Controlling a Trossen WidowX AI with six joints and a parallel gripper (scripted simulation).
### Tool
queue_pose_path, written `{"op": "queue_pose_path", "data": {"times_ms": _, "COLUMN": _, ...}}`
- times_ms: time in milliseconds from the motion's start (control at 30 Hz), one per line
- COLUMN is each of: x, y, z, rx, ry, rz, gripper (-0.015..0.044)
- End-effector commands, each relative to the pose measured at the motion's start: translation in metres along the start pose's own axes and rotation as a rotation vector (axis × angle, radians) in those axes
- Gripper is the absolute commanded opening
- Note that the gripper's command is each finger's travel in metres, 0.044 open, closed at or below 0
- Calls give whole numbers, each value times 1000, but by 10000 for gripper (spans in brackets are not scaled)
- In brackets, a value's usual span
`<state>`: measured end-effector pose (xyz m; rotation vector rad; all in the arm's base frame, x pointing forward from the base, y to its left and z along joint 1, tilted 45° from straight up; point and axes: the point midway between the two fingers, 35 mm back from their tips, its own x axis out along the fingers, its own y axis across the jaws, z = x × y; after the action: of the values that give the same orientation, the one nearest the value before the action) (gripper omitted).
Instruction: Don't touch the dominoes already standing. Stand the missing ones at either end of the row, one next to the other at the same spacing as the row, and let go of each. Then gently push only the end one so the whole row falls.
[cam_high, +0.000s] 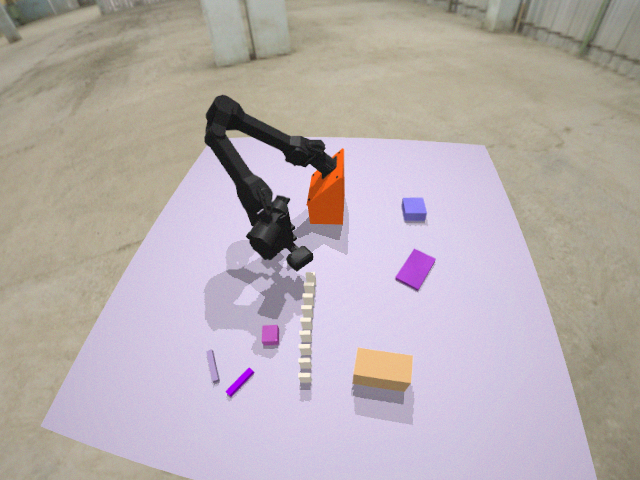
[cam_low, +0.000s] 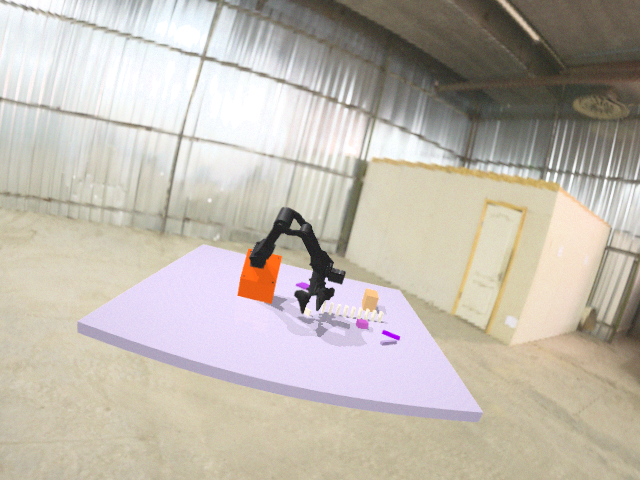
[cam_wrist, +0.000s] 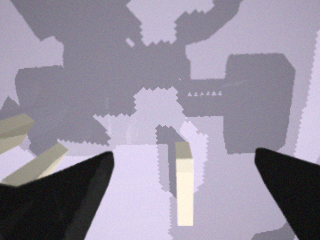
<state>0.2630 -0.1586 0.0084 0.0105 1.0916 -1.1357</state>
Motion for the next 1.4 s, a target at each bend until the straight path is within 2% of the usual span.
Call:
{"op": "queue_pose_path", "data": {"times_ms": 0, "x": 7, "y": 0, "z": -2, "rx": -7, "ry": 6, "rz": 2, "gripper": 440}}
{"op": "queue_pose_path", "data": {"times_ms": 233, "x": 11, "y": 0, "z": -2, "rx": -7, "ry": 6, "rz": 1, "gripper": 440}}
{"op": "queue_pose_path", "data": {"times_ms": 767, "x": 11, "y": 0, "z": -2, "rx": -7, "ry": 6, "rz": 1, "gripper": 28}}
{"op": "queue_pose_path", "data": {"times_ms": 1067, "x": 8, "y": 0, "z": -2, "rx": -7, "ry": 6, "rz": 2, "gripper": 28}}
{"op": "queue_pose_path", "data": {"times_ms": 1300, "x": -89, "y": 1, "z": -4, "rx": -6, "ry": 9, "rz": 5, "gripper": 28}}
{"op": "queue_pose_path", "data": {"times_ms": 1367, "x": -105, "y": 2, "z": -4, "rx": -6, "ry": 10, "rz": 6, "gripper": 28}}
